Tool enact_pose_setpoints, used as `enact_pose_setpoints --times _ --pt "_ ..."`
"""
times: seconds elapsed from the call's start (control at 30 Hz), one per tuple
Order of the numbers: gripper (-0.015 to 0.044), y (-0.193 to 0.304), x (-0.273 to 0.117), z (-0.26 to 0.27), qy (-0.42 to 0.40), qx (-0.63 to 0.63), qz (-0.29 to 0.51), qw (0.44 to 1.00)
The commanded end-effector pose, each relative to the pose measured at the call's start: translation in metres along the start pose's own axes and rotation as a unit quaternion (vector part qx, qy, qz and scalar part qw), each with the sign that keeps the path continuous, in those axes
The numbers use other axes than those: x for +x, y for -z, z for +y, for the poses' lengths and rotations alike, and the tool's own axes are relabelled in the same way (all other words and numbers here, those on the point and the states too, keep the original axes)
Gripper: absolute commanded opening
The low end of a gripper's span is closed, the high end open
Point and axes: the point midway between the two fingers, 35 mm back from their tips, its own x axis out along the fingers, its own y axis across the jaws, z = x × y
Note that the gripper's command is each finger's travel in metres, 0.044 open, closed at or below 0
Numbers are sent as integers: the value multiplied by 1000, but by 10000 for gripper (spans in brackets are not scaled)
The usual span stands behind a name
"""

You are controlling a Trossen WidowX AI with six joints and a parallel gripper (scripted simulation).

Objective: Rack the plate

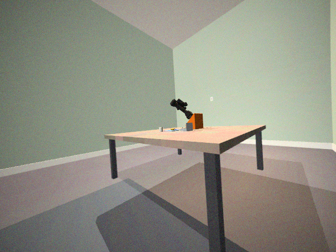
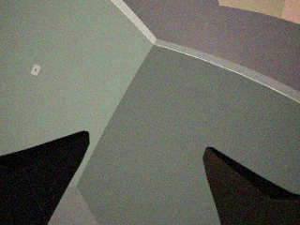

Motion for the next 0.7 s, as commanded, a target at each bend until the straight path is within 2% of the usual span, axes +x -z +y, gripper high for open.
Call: enact_pose_setpoints --times 0.0,0.33,0.67 --pt "400 0 0 0 0 1 0 1000" --pt "400 -23 18 -31 35 114 -30 992" --pt "400 -54 34 -84 76 261 -89 958"
